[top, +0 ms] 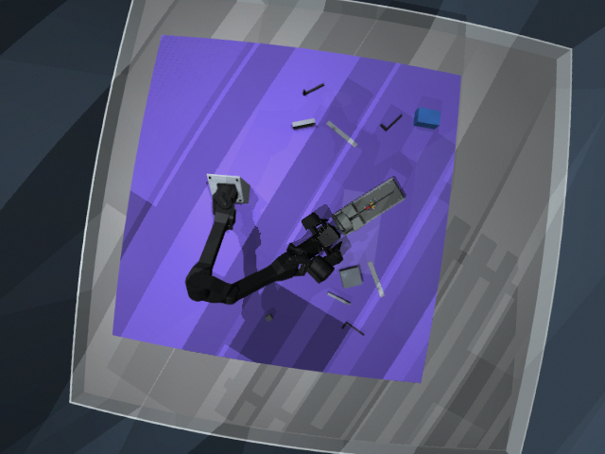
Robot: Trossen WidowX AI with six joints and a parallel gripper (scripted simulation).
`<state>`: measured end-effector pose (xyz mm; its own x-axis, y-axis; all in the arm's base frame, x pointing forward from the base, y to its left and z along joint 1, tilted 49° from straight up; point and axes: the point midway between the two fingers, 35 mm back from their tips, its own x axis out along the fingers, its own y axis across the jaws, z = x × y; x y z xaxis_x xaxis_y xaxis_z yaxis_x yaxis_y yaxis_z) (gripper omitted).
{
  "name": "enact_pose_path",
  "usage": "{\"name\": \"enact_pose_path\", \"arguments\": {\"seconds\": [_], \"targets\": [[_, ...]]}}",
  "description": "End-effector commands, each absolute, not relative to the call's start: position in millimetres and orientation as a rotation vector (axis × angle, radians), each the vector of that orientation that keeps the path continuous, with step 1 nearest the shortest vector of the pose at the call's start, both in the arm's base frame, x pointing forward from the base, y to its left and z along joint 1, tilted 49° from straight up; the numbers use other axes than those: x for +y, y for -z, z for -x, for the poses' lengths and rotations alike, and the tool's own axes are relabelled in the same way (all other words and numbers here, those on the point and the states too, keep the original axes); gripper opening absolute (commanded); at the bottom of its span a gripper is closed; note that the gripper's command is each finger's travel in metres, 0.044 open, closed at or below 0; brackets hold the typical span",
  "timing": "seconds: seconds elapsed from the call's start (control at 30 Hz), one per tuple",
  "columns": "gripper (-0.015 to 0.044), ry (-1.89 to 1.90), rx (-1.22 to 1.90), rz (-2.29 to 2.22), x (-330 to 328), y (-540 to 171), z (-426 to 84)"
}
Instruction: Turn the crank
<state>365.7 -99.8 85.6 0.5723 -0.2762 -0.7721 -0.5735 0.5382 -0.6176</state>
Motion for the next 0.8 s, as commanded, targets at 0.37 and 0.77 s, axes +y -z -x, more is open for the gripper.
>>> {"name": "enact_pose_path", "arguments": {"seconds": [0.37,0.77], "targets": [[0.0440,-0.224,0.990,1.028,-119,-67,-364],[0.0440,-0.223,0.990,1.029,-133,-54,-363]]}}
